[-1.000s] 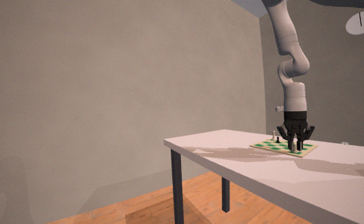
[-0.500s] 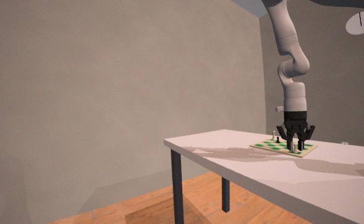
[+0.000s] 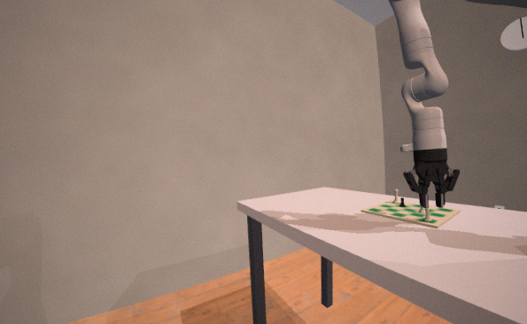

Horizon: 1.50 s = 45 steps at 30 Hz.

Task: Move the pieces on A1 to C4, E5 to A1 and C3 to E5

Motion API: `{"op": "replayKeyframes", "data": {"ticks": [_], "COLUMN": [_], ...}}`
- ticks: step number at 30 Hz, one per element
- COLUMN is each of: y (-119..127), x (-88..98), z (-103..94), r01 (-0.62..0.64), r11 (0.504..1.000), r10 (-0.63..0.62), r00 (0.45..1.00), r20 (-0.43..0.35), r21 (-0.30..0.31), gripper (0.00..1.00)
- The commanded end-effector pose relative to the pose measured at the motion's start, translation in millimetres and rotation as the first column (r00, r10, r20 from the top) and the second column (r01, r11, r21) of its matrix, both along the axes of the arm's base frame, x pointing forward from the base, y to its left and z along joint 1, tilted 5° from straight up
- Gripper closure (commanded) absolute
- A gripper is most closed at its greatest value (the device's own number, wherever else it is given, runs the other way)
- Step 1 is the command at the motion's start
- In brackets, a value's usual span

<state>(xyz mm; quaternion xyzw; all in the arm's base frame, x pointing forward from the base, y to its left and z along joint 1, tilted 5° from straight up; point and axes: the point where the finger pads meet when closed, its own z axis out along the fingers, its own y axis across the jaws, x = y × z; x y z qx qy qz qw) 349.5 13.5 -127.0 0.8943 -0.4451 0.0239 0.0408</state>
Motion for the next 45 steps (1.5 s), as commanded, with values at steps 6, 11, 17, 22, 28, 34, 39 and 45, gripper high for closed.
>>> {"op": "replayKeyframes", "data": {"ticks": [6,11,17,22,28,34,39,45], "y": [2.3,3.0,3.7,3.8,3.8,3.8,3.8,3.8], "x": [9.5,9.2,9.0,9.0,9.0,9.0,9.0,8.9], "z": [42.1,51.1,59.7,60.2,60.2,60.2,60.2,60.8], "r01": [0.017,0.017,0.017,0.017,0.017,0.017,0.017,0.017], "r11": [1.000,1.000,1.000,1.000,1.000,1.000,1.000,1.000], "r10": [-0.017,-0.017,-0.017,-0.017,-0.017,-0.017,-0.017,-0.017], "r00": [0.999,0.999,0.999,0.999,0.999,0.999,0.999,0.999], "r20": [0.027,0.027,0.027,0.027,0.027,0.027,0.027,0.027], "r21": [0.014,0.014,0.014,0.014,0.014,0.014,0.014,0.014], "gripper": [0.66,0.66,0.66,0.00,0.00,0.00,0.00,0.00]}}
